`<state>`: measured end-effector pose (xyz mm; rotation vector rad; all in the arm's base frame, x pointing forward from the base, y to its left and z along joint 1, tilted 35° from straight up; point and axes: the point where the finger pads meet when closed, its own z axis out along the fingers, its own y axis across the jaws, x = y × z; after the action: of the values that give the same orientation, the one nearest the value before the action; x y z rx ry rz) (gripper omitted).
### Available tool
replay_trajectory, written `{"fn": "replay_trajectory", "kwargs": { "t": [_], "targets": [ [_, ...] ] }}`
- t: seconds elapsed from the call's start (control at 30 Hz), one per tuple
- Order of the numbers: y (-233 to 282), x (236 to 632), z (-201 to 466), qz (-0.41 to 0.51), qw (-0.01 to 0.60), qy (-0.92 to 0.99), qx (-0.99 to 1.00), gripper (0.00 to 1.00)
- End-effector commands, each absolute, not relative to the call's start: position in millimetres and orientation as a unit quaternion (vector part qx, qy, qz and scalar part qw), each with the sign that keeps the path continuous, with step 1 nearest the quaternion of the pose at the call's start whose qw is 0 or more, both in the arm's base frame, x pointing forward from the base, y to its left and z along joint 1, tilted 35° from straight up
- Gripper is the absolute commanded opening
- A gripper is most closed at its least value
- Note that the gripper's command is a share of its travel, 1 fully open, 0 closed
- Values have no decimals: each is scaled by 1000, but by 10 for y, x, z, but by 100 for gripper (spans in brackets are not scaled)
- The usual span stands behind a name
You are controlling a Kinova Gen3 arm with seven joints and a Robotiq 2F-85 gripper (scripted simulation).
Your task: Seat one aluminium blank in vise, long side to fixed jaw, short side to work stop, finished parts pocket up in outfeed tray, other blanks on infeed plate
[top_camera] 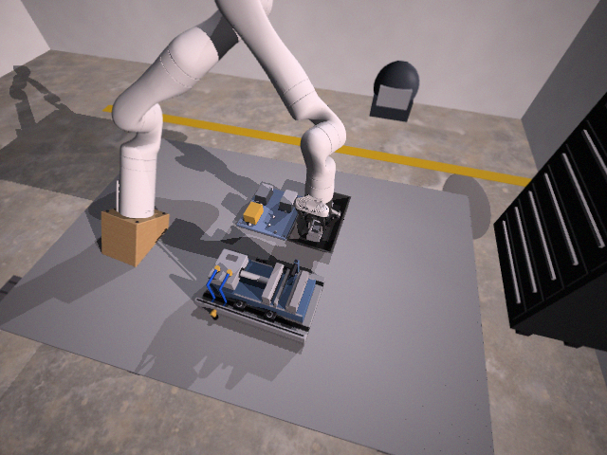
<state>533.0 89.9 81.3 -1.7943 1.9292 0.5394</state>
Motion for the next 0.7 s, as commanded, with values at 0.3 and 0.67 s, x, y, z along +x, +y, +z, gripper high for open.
{"fn": "replay_trajectory", "kwargs": {
  "t": [0.3,0.67],
  "targets": [
    [920,5334,779,195,224,699,-650,0],
    [927,5335,769,195,224,699,-650,0]
  ]
}}
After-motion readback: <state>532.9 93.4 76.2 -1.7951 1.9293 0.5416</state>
